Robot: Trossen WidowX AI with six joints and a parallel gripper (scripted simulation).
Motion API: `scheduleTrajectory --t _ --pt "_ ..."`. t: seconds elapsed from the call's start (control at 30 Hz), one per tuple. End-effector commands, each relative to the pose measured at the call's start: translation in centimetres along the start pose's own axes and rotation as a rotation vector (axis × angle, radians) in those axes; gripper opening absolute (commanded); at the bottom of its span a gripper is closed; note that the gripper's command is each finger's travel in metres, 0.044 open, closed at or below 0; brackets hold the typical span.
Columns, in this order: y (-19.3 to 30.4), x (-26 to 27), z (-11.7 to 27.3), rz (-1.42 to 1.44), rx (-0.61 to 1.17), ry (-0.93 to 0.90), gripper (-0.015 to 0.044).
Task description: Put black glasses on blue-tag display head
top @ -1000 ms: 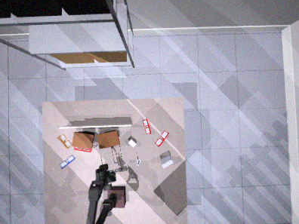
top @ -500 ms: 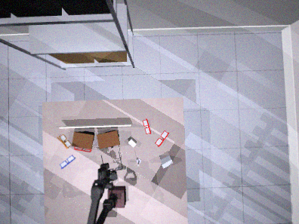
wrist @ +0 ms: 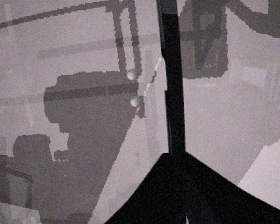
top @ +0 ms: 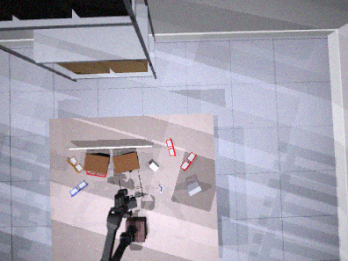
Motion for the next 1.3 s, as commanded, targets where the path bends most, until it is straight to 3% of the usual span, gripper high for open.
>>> scheduleTrajectory --t 0.0,1.27 --pt "0.0 0.0 -0.5 -0.004 -0.006 0.001 0.0" --pt "-0.8 3.1 -1.6 -0.004 -0.009 -0.016 0.0"
Point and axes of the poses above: the point midway between the two fingers, 35 mm back from their tips, its own z axis back along the fingers, its own x axis across the jaws, y = z × x, the point moved 9 cm from there along z, back along the fingers, and after that the axes turned 11 degrees about z, right-handed, at the moved point
